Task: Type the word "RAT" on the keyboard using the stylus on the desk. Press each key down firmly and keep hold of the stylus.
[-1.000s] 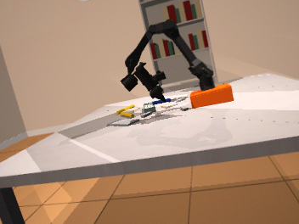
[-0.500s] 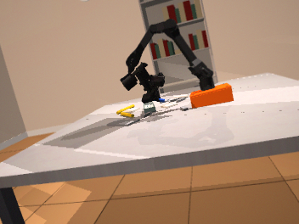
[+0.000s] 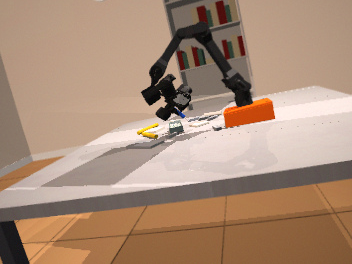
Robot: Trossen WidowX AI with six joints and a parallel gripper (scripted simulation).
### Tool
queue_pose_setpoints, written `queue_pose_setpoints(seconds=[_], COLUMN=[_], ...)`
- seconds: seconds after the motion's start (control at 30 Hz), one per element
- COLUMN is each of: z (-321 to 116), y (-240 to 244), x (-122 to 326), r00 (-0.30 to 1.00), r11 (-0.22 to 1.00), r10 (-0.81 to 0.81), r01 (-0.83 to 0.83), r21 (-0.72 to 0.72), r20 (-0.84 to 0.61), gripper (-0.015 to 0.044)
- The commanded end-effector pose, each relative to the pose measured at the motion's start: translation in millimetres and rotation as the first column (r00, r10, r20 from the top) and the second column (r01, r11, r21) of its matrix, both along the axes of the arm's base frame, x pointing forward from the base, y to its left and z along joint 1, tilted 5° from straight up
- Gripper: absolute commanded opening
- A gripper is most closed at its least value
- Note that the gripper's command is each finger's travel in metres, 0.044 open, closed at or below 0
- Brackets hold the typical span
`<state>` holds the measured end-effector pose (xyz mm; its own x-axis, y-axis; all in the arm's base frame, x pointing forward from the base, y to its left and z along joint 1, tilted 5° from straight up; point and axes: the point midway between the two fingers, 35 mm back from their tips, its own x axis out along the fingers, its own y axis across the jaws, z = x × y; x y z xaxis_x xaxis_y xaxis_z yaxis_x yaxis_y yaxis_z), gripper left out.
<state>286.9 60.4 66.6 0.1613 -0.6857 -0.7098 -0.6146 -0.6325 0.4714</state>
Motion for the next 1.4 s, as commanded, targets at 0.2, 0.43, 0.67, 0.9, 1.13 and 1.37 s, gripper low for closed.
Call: queue_pose_setpoints(seconds=[0.2,0.43,0.67,0.9,1.13,1.37], z=[24,41,43,26,8,5], y=[-14,-20,-21,-21,-22,-23], x=[21,32,33,35,36,37], r00=[0.901,0.733,0.713,0.713,0.713,0.713], r11=[0.983,0.963,0.961,0.961,0.961,0.961], r10=[-0.155,-0.219,-0.224,-0.224,-0.224,-0.224], r01=[0.18,0.269,0.276,0.276,0.276,0.276], r21=[-0.024,0.021,0.028,0.028,0.027,0.027], r20=[0.405,0.644,0.665,0.665,0.665,0.665], gripper=[0.0,0.0,0.0,0.0,0.0,0.0081])
